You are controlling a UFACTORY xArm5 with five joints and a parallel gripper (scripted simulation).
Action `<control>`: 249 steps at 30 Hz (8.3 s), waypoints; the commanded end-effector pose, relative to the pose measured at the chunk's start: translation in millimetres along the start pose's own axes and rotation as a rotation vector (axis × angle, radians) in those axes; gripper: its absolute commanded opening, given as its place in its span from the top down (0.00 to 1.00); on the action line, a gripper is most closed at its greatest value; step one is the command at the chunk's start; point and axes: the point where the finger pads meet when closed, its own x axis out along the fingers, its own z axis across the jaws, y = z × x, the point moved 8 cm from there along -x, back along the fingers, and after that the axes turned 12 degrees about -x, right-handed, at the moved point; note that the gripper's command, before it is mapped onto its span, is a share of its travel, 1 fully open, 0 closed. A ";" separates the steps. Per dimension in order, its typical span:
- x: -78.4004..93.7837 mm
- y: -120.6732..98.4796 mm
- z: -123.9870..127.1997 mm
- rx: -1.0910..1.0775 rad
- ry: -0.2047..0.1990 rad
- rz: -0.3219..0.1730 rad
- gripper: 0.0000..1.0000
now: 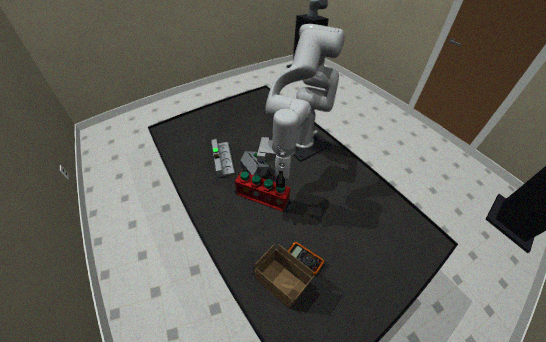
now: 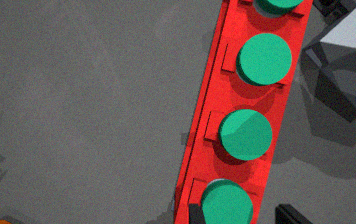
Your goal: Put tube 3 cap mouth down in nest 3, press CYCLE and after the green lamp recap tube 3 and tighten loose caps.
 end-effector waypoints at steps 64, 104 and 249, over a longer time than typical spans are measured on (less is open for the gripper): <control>42.7 -0.4 -0.9 0.079 0.002 0.001 1.00; 39.7 -0.4 -0.9 0.488 0.002 0.000 0.54; 36.7 46.4 22.0 0.488 0.002 0.001 0.54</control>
